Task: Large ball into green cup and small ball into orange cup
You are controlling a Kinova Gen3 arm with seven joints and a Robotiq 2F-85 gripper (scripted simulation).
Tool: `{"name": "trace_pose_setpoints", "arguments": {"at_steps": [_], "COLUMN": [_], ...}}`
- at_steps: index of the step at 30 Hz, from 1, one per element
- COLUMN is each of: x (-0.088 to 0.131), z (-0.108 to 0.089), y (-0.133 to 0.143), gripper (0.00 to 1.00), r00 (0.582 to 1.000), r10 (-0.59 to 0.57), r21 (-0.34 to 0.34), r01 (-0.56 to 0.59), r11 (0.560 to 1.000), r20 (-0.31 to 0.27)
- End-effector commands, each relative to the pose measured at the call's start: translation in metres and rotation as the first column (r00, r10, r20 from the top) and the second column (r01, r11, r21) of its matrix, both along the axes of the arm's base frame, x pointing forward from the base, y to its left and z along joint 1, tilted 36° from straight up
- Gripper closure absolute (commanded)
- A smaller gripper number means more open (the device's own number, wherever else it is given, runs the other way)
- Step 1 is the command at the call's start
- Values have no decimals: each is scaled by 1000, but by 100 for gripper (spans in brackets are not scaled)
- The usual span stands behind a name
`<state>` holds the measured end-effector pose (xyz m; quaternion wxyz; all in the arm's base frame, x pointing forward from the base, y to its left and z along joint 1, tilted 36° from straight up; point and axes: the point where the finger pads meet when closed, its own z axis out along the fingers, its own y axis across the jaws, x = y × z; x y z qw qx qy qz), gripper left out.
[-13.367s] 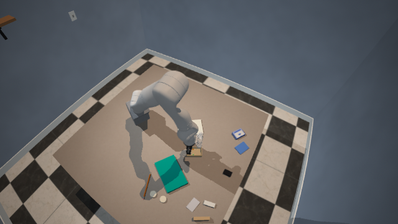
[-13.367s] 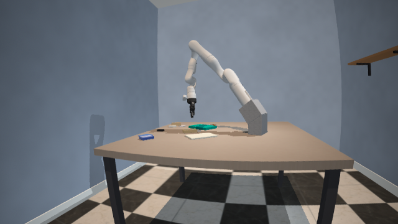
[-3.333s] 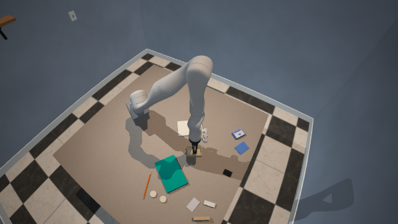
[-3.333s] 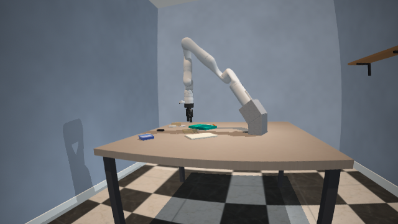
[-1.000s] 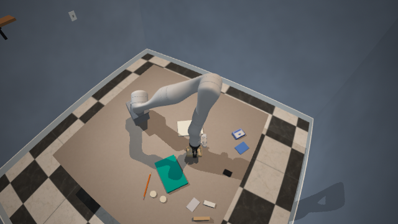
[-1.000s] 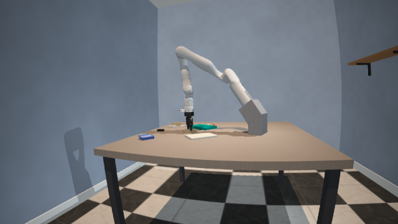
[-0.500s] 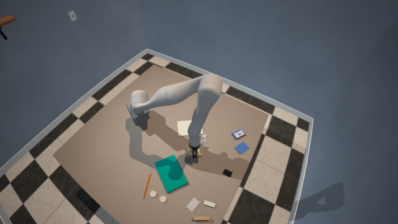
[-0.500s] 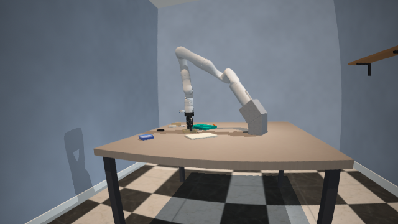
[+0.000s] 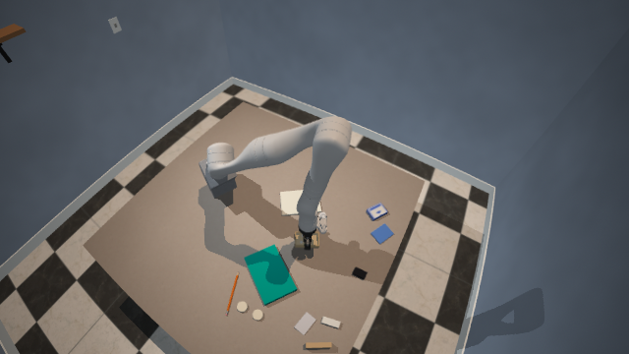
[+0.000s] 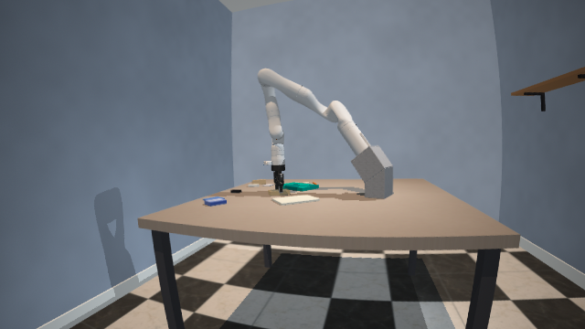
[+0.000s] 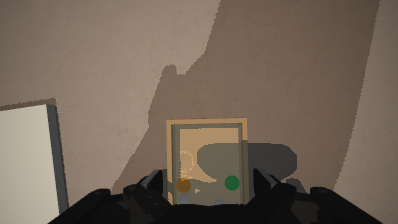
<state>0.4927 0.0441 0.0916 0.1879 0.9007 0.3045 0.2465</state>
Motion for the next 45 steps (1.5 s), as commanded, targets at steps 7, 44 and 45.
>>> {"name": "trace_pose_setpoints", "arguments": {"at_steps": [7, 44, 45], "x": [0, 0, 0], "z": [0, 0, 0], "y": [0, 0, 0], "gripper": [8, 28, 28], "r00": [1000, 1000, 1000], "r10": [0, 0, 0], "r21": [1, 1, 1], "r01": [0, 0, 0], "r11": [1000, 1000, 1000], "r20": [1, 1, 1]}}
